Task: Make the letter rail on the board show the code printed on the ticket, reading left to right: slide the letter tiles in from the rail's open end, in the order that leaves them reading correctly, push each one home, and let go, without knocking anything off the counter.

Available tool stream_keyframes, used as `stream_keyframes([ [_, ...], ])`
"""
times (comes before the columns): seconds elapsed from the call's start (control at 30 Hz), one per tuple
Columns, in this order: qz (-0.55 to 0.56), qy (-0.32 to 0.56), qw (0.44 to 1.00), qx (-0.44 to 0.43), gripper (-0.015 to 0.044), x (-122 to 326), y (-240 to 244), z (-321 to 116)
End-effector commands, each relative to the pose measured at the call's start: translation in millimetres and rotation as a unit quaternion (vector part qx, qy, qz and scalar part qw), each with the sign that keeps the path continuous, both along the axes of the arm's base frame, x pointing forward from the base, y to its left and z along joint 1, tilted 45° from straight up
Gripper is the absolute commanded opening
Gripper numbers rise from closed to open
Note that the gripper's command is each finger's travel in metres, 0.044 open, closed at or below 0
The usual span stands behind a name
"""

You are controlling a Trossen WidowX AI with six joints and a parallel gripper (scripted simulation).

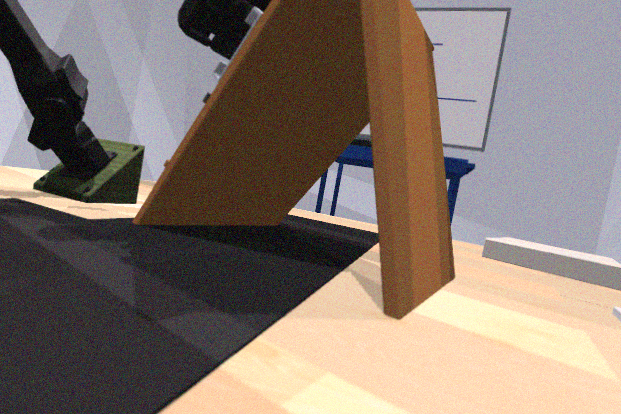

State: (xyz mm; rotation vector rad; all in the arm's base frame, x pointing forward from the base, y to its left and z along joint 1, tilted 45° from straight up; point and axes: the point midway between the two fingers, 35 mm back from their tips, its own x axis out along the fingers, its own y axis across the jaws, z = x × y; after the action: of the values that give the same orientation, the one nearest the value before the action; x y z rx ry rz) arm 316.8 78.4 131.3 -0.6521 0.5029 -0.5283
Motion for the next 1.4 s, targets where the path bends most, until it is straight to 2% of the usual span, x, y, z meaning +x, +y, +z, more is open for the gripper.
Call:
stream_keyframes([
  [0.0,-0.002,-0.002,1.000,0.000,0.0000,1.1,1.6,-1.6],
  [0.27,-0.002,-0.002,1.000,0.001,0.0000,2.1,3.9,-3.9],
  [0.63,-0.001,-0.002,1.000,0.001,0.0289,-1.6,5.7,-2.2],
  [1.37,-0.002,-0.001,1.000,0.001,0.0295,-19.2,17.9,0.9],
])
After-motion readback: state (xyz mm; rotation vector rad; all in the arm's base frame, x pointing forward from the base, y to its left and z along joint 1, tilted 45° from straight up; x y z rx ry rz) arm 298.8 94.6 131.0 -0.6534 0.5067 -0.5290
